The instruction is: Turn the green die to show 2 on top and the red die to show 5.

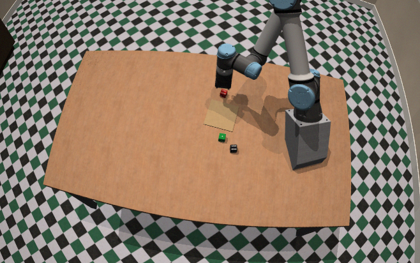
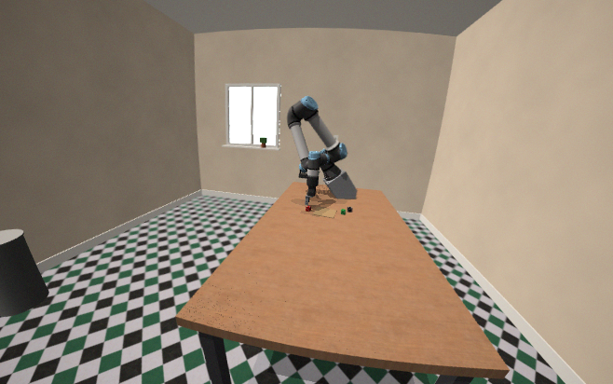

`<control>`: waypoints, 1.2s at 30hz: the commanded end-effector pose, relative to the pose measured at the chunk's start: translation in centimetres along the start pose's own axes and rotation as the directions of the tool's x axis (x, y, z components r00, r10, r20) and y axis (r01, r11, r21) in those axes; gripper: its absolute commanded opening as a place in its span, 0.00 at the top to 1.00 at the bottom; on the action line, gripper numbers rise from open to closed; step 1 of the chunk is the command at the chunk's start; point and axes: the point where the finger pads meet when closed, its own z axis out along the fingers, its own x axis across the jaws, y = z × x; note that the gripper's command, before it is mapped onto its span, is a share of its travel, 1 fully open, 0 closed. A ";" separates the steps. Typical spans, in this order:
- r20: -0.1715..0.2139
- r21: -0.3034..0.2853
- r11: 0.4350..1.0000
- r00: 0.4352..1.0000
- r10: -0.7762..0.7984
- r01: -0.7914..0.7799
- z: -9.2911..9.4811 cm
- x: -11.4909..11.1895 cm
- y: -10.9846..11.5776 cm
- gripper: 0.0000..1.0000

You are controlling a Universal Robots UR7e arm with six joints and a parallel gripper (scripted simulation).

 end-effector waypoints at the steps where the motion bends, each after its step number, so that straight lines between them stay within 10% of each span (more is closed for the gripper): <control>1: 0.002 0.001 1.000 1.000 0.000 0.000 1.0 0.0 0.0 0.00; 36: 0.002 0.001 1.000 1.000 0.000 0.000 1.4 0.0 0.0 0.00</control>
